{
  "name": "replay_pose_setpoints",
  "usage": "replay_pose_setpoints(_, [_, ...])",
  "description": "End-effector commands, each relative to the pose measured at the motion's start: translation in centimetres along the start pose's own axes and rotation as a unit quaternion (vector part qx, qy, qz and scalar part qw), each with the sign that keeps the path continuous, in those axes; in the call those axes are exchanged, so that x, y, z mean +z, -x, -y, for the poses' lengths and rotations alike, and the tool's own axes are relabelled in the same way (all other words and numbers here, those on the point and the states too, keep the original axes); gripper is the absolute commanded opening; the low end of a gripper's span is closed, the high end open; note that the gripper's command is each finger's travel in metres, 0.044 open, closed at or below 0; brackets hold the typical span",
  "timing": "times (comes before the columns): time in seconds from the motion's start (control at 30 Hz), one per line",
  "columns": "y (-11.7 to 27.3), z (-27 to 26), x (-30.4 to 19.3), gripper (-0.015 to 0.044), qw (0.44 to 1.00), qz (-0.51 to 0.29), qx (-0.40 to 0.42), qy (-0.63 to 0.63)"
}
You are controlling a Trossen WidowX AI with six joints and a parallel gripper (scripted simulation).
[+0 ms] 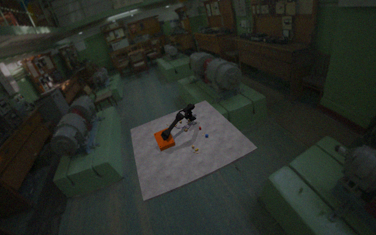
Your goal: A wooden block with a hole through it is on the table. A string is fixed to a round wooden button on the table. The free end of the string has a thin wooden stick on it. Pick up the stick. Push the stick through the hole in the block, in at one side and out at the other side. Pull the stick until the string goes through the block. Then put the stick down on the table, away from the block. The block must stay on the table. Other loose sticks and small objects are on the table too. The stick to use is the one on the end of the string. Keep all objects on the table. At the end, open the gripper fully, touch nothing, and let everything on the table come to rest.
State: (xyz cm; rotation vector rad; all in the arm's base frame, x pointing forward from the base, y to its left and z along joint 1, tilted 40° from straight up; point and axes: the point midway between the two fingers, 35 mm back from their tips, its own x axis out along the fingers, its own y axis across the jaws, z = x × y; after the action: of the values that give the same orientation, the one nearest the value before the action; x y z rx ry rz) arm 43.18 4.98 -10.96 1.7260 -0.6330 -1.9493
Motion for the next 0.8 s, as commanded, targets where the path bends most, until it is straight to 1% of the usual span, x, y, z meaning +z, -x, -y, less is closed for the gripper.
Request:
replay_pose_setpoints(0.0, [0.1, -0.3, -0.5, 0.0, 1.0, -0.006, 0.003, 0.003])
replay_pose_setpoints(0.77, [0.3, -1.7, -2.6, 0.0, 0.999, -0.033, 0.011, 0.008])
